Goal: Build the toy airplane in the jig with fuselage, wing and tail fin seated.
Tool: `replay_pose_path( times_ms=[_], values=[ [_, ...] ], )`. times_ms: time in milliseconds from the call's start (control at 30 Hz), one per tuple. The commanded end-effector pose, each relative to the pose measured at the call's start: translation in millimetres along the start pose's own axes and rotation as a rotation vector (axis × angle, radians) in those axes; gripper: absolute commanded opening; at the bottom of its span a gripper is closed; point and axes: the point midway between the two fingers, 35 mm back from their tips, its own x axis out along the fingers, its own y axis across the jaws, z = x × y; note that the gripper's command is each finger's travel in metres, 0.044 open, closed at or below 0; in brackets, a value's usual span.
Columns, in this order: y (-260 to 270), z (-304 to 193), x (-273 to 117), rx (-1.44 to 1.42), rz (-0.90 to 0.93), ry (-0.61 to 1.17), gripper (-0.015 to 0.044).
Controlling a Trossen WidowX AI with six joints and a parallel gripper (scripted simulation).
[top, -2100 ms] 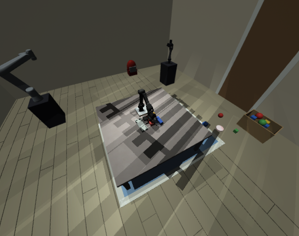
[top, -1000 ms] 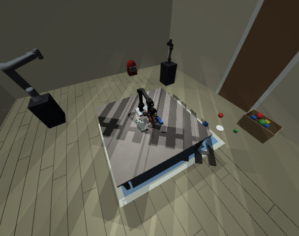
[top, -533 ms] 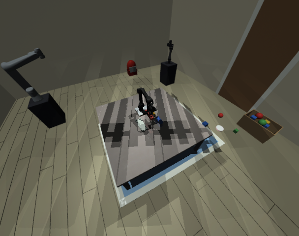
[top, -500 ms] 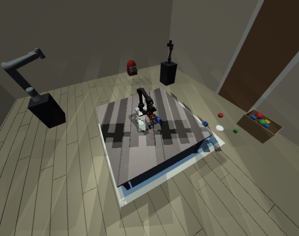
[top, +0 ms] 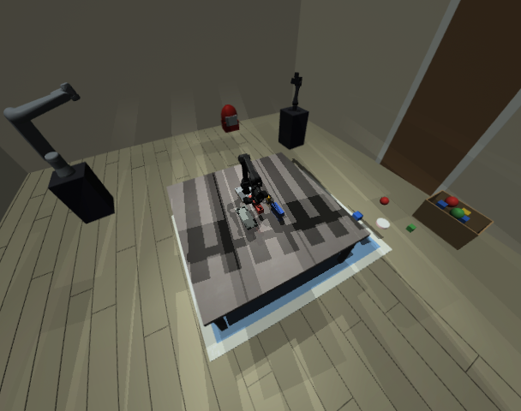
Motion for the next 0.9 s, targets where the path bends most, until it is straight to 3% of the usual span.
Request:
replay_pose_path(
  times_ms=[0,867],
  values=[
    [-13.7,0.9,7.2,-0.006,-0.004,0.002,0.0000],
    [-89.1,-8.0,43.7,-0.043,-0.012,0.004,0.0000]
  ],
)
